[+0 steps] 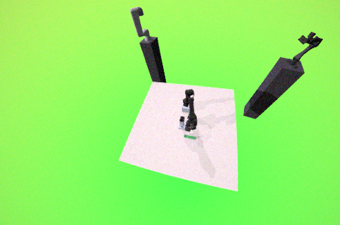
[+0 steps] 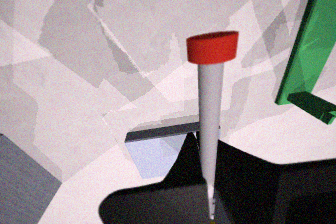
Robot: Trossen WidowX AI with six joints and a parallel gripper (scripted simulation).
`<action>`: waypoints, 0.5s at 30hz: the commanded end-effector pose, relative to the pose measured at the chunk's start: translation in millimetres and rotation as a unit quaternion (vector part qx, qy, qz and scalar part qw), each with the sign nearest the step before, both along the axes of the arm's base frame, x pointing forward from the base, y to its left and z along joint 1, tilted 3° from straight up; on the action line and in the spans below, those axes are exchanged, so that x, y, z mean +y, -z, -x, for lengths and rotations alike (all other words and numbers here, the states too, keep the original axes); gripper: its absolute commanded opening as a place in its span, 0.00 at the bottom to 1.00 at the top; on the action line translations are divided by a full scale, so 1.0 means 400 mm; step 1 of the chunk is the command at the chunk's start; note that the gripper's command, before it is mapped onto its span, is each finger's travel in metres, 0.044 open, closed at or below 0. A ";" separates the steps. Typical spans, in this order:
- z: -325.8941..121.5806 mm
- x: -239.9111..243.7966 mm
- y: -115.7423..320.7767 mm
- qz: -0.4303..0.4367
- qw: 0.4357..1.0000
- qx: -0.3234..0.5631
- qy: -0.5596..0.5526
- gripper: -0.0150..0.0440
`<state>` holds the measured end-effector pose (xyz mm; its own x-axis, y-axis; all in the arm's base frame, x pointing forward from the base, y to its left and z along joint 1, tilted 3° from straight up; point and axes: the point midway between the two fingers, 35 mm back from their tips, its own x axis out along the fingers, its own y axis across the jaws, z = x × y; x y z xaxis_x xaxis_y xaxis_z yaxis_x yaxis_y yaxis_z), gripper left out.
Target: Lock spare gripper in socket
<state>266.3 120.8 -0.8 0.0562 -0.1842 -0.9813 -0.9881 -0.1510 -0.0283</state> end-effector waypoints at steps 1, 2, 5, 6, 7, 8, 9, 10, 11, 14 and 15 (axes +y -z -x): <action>-0.001 -0.008 0.001 0.001 1.000 -0.001 -0.002 0.25; -0.001 -0.010 0.001 0.001 1.000 0.000 -0.002 0.25; -0.002 -0.014 0.001 0.001 1.000 0.000 -0.002 0.25; -0.002 -0.016 0.001 0.001 1.000 0.000 -0.002 0.25; -0.003 -0.018 0.001 0.001 1.000 0.000 -0.002 0.25; -0.003 -0.018 0.001 0.001 1.000 0.000 -0.002 0.25; -0.003 -0.020 0.001 0.001 1.000 0.000 -0.002 0.25; -0.003 -0.022 0.002 0.001 1.000 0.000 -0.002 0.25; -0.004 -0.024 0.002 0.001 1.000 0.000 -0.002 0.25; -0.004 -0.028 0.002 0.001 1.000 0.001 -0.002 0.25; -0.005 -0.030 0.002 0.001 1.000 0.001 -0.002 0.25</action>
<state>267.7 111.8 -1.5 0.0531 -0.1845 -0.9814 -0.9882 -0.1513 -0.0250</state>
